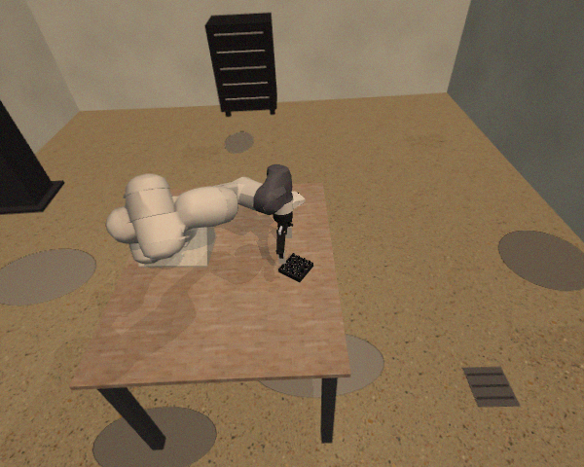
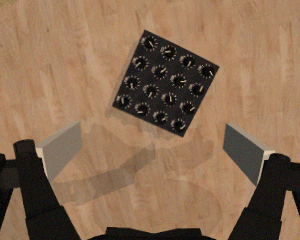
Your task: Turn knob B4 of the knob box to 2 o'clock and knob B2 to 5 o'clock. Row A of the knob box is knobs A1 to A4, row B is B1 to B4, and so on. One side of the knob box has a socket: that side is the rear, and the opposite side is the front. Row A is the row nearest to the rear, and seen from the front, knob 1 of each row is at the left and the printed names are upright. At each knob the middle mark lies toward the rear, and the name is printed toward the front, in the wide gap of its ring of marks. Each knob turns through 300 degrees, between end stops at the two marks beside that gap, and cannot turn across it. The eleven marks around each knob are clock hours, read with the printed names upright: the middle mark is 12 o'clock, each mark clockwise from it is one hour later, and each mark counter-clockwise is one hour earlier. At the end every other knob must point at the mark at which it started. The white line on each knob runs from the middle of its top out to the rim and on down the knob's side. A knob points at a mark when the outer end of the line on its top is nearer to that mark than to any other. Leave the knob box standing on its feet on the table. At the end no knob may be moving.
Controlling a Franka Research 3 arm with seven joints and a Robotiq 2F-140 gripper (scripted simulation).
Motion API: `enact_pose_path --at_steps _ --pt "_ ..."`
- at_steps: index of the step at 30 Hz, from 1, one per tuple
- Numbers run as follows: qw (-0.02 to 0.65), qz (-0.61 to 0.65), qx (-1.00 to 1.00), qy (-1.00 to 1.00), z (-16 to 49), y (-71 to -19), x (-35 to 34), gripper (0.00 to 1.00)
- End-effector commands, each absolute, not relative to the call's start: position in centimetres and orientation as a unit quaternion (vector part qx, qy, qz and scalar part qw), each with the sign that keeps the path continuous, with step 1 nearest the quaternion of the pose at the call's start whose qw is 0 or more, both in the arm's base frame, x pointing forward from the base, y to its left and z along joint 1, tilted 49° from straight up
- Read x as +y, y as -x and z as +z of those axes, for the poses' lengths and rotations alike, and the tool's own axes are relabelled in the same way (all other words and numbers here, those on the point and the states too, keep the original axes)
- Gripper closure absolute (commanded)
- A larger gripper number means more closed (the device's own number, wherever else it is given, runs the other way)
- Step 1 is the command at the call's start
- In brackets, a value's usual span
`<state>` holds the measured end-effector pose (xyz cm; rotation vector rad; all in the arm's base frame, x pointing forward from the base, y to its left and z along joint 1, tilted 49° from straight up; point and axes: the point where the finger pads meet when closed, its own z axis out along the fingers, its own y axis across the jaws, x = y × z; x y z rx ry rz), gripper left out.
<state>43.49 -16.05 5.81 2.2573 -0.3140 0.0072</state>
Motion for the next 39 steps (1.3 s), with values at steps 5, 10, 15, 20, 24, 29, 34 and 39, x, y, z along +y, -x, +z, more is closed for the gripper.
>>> enact_pose_path --at_steps 5,10,15,20,24,29,34,39 --pt "0.415 -0.043 -0.032 -0.908 6.3 -44.0 -16.3 0.0" --pt "0.413 -0.057 -0.001 -0.909 6.5 -44.2 -16.4 0.0" --pt "0.411 -0.071 0.03 -0.908 6.8 -44.5 -16.5 0.0" --pt "0.409 -0.083 0.056 -0.907 6.9 -44.7 -16.6 0.0" --pt "0.406 -0.096 0.085 -0.905 7.2 -45.0 -16.7 0.0" --pt "0.402 -0.11 0.116 -0.901 7.4 -45.2 -16.8 0.0" --pt "0.398 -0.124 0.148 -0.897 7.6 -45.5 -17.0 0.0" --pt "0.394 -0.137 0.177 -0.891 7.8 -45.7 -17.1 0.0"
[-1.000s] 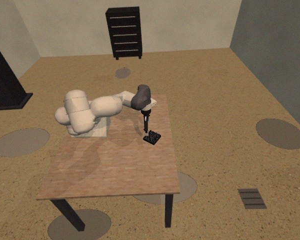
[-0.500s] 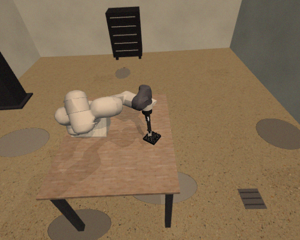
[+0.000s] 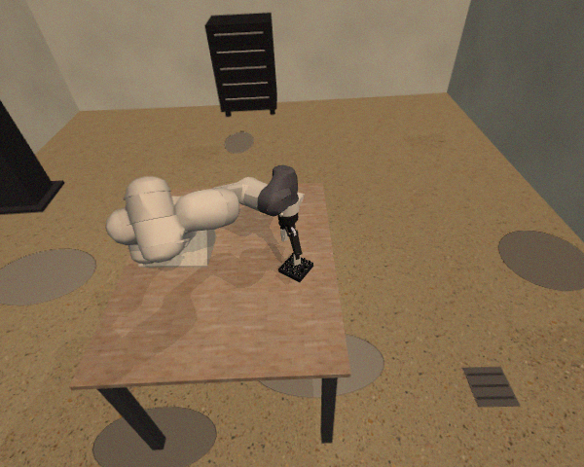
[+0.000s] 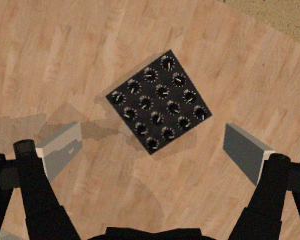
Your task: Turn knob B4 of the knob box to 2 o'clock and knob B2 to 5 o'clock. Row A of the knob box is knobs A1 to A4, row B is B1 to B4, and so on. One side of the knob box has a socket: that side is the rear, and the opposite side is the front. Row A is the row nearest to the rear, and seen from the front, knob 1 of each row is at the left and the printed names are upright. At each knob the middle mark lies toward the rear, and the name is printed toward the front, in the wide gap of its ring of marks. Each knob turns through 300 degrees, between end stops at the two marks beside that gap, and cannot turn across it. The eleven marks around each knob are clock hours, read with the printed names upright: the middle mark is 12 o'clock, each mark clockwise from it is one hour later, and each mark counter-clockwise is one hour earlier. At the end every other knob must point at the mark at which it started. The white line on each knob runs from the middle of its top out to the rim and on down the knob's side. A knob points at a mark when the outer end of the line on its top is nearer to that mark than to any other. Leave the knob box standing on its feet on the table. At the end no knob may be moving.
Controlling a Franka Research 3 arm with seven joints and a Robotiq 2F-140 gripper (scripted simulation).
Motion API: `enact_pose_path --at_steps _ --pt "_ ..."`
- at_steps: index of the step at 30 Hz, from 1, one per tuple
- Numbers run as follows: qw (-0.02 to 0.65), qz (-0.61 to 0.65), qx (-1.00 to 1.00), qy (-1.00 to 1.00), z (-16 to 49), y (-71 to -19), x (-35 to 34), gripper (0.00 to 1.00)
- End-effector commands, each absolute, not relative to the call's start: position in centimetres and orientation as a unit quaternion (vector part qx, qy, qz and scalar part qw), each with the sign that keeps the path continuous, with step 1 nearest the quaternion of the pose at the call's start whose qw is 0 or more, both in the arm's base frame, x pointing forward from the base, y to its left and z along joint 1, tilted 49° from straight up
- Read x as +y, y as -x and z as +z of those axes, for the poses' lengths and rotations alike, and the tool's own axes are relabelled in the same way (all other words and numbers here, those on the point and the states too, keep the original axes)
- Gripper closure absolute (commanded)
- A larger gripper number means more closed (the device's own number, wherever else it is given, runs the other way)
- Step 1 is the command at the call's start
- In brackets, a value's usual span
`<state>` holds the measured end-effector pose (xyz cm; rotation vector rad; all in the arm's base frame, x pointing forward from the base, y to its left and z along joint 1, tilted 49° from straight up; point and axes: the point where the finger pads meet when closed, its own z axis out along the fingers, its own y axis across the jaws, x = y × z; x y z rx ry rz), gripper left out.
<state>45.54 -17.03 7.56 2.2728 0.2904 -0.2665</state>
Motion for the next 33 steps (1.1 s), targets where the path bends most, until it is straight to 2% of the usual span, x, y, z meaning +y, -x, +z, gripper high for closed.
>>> enact_pose_path --at_steps 1,33 --pt "0.393 -0.14 0.183 -0.89 7.9 -45.8 -17.1 0.0" --pt "0.356 -0.218 0.362 -0.834 9.3 -47.2 -17.9 0.0"
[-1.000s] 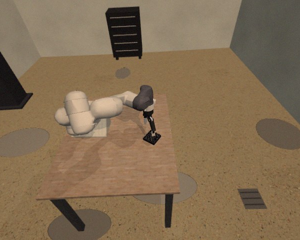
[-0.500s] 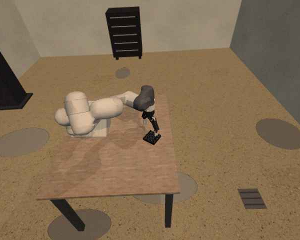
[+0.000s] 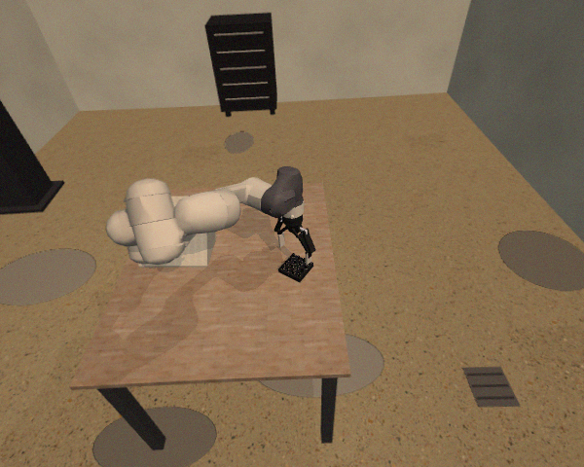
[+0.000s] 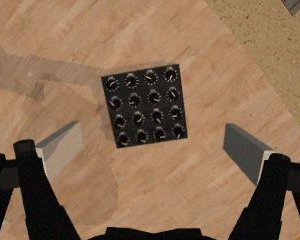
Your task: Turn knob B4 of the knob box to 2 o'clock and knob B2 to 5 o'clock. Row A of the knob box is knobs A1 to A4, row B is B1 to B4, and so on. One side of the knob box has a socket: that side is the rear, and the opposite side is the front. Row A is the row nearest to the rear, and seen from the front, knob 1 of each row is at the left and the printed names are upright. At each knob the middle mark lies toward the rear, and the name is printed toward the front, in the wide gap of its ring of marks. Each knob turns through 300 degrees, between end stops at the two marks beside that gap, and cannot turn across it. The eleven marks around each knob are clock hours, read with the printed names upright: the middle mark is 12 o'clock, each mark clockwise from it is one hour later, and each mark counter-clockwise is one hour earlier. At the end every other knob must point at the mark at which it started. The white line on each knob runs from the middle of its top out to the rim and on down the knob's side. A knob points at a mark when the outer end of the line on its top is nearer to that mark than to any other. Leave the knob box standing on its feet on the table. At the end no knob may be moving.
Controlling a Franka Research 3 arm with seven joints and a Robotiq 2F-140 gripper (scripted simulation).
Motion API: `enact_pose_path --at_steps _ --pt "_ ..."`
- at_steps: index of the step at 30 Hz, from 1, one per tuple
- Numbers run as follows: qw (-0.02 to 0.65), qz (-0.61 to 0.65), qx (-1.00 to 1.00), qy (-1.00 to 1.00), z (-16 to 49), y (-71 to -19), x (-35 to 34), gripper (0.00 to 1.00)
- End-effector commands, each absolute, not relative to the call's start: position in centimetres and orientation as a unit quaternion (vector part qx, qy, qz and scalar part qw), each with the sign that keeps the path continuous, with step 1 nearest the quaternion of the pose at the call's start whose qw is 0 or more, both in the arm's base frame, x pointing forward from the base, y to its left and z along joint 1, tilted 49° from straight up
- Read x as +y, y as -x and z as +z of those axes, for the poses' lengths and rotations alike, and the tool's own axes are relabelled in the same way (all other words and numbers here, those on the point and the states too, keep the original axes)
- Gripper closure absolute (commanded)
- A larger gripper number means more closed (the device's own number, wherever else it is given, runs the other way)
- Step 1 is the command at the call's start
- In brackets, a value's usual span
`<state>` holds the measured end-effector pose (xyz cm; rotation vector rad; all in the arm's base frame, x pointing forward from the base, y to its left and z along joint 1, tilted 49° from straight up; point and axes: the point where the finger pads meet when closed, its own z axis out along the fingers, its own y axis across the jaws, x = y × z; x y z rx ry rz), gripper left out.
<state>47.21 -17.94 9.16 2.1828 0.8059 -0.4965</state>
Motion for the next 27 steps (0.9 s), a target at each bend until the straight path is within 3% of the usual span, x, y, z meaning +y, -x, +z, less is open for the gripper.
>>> enact_pose_path --at_steps 1,7,8,27 --pt "0.351 -0.225 0.378 -0.826 9.47 -47.36 -18.01 0.0" --pt "0.345 -0.234 0.399 -0.817 9.65 -47.53 -18.11 0.0" --pt "0.345 -0.234 0.399 -0.817 9.65 -47.53 -18.11 0.88" --pt "0.345 -0.234 0.399 -0.817 9.65 -47.53 -18.11 0.88"
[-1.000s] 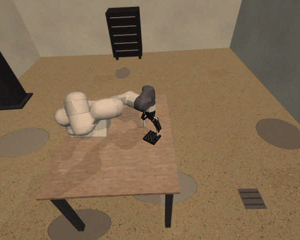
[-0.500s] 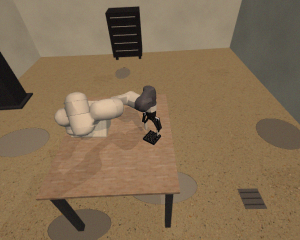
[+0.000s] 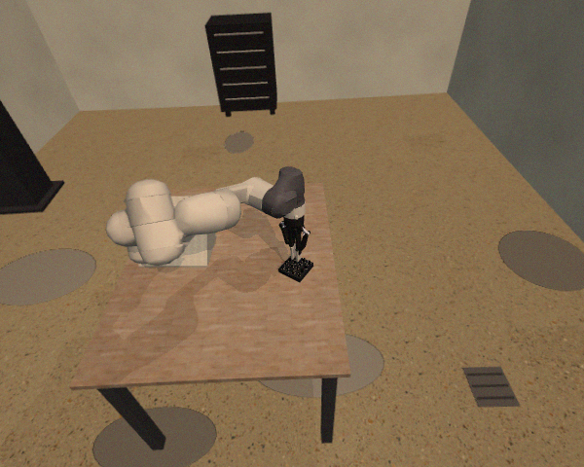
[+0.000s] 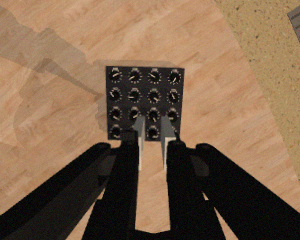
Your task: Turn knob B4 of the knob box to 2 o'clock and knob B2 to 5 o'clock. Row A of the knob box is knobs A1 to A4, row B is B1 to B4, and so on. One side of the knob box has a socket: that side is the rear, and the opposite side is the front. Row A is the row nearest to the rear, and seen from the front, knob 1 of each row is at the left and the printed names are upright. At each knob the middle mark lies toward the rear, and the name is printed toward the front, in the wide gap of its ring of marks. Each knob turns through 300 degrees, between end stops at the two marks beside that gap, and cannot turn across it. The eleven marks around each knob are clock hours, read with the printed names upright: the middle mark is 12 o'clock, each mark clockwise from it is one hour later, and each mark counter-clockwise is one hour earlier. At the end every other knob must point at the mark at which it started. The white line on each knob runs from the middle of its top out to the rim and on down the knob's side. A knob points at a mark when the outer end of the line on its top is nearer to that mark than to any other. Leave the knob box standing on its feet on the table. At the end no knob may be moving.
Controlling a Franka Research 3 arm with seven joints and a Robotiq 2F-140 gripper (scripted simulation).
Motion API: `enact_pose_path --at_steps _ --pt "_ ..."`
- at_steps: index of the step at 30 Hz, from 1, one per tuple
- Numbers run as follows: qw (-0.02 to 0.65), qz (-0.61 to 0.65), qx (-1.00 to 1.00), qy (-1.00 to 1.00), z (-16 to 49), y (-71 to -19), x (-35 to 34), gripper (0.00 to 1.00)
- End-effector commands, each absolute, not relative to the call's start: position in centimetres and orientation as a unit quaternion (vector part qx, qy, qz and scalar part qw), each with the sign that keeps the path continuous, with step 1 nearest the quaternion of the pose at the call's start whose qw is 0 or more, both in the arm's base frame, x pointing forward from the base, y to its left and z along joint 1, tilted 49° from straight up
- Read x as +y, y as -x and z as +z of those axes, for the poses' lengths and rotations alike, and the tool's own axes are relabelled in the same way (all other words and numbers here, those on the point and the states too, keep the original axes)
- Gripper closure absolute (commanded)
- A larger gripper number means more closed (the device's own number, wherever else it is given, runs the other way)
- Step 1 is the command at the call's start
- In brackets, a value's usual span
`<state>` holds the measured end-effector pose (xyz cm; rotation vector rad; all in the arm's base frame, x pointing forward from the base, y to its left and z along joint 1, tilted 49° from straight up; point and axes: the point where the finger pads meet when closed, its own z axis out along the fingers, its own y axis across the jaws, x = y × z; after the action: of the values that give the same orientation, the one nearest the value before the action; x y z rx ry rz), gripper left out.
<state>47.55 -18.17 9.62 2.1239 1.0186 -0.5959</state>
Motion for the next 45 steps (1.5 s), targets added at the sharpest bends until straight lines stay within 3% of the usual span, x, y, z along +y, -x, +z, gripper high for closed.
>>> enact_pose_path --at_steps 1,45 --pt "0.345 -0.234 0.399 -0.817 9.6 -47.5 -18.1 0.88" --pt "0.345 -0.235 0.402 -0.815 8.5 -47.4 -19.5 0.88"
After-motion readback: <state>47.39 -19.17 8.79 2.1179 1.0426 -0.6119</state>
